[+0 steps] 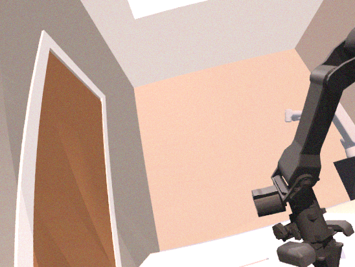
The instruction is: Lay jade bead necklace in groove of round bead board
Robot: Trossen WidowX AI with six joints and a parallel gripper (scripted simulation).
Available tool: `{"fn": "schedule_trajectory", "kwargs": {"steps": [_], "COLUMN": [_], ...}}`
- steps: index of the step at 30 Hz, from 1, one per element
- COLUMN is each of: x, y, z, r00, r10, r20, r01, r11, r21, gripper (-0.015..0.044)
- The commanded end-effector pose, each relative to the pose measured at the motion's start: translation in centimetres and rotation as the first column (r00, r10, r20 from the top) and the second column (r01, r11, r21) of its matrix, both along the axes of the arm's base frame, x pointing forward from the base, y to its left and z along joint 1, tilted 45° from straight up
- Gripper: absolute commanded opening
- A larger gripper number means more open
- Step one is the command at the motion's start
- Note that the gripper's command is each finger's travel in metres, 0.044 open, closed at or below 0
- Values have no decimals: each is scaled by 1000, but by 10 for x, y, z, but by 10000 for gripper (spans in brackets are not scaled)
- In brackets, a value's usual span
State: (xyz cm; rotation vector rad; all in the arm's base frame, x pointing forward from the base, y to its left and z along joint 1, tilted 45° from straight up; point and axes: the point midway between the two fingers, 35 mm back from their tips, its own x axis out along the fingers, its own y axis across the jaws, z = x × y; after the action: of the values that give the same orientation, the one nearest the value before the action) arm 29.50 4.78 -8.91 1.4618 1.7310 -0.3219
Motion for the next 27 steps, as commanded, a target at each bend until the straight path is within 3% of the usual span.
{"fn": "schedule_trajectory", "kwargs": {"steps": [1, 27], "x": [0, -9], "y": [0, -8], "z": [0, -7], "r00": [1000, 1000], "r10": [0, -4], "r20": [0, -9], "r01": [0, 4], "r11": [1000, 1000], "r21": [0, 4], "gripper": [0, 0]}}
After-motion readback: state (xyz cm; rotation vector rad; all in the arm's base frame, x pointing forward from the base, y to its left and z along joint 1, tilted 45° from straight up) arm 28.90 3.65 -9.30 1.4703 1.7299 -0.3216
